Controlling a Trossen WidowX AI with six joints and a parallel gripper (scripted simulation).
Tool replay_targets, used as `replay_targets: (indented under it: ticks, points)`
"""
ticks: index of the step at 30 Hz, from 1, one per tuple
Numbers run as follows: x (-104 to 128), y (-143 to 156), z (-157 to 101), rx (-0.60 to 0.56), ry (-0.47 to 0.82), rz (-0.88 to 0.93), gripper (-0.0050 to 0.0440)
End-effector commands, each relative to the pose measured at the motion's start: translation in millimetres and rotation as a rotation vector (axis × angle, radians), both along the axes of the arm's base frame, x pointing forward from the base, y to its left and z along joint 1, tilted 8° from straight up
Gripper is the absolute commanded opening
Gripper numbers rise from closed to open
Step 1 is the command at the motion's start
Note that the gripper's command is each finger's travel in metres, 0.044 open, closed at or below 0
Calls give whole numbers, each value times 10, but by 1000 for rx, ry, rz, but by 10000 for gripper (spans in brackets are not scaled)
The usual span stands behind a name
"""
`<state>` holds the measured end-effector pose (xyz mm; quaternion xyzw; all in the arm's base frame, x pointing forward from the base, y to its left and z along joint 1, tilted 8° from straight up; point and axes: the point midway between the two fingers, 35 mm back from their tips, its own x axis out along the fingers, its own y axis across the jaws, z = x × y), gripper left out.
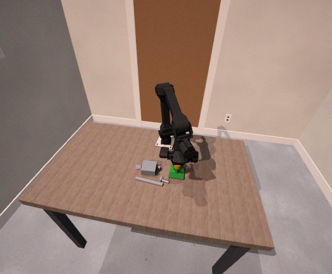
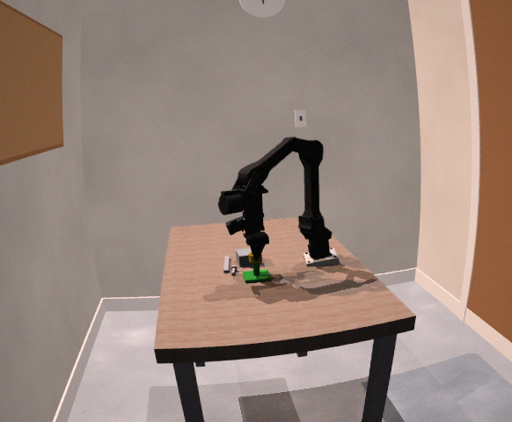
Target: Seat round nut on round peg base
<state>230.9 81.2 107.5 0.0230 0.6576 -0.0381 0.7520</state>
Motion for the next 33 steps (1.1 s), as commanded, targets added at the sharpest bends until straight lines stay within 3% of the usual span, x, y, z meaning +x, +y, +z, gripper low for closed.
replay_targets:
  ticks: [1, 33]
  points:
    - [23, 5, 26, 7, -18, 1, -50]
    - [36, 3, -56, 7, -18, 1, -50]
